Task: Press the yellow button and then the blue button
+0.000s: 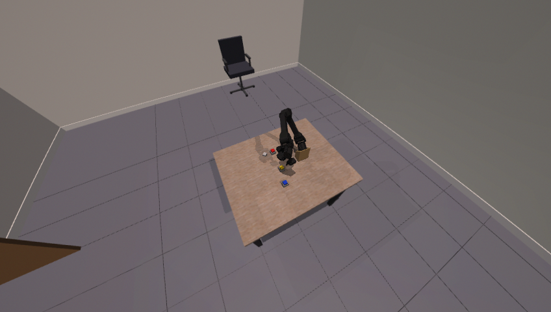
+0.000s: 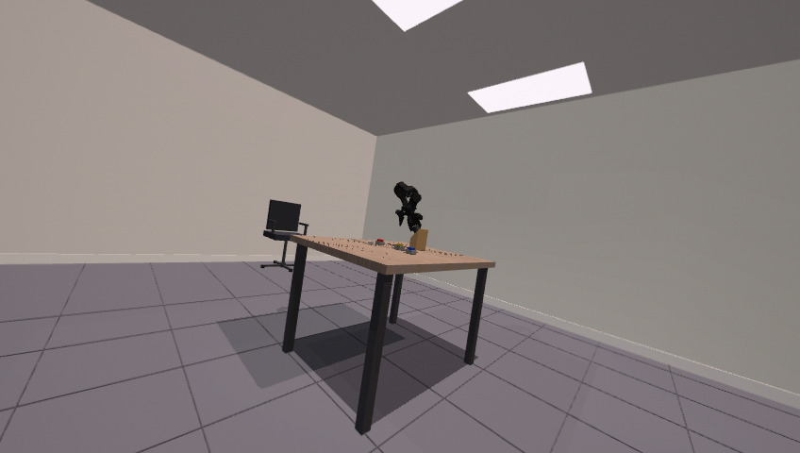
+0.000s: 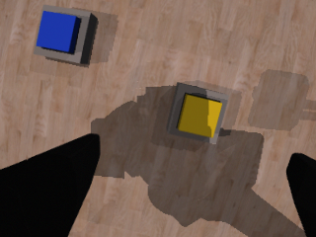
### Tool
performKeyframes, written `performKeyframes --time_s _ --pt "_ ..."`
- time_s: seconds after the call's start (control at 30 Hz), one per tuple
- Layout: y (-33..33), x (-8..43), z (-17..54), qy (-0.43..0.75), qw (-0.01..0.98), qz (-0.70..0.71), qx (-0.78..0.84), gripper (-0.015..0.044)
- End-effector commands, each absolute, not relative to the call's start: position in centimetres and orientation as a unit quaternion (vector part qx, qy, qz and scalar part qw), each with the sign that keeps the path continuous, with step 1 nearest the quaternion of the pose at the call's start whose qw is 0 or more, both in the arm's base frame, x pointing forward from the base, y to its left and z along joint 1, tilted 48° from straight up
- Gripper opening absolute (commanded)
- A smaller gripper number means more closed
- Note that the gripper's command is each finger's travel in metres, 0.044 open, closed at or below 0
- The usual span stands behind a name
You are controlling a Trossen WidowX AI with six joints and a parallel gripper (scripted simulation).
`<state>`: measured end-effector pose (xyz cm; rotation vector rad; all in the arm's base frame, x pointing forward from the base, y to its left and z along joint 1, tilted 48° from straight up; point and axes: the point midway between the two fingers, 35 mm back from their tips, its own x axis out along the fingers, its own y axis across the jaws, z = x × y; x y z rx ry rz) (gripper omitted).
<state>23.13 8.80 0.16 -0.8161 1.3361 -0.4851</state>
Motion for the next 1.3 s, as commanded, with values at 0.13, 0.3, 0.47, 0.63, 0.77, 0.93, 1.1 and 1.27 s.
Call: performKeyframes --time_s 0.13,0.3,0.47,0.63,0.77,0.93,1.1,1.27 --pt "5.0 23.9 -0.2 0.659 0.637 -0.289 -0.276 0.0400" --pt "2.2 23.9 -2.9 0.659 0.638 -0.288 -0.276 0.0295" --pt "0.4 23.7 -4.3 0.658 0.637 -0.290 -0.277 0.0164" --pt "0.4 23.7 -4.3 0.658 0.637 -0.290 -0.277 0.0033" --pt "0.4 23.7 -4.3 0.658 0.637 -0.290 -0.277 0.0020" --pt "0.4 23.7 -4.4 0.658 0.637 -0.290 -0.277 0.0020" --pt "-0.1 23.7 -4.8 0.658 0.637 -0.290 -0.277 0.0020" --pt "-0.7 23.7 -5.4 0.658 0.637 -0.290 -0.277 0.0020"
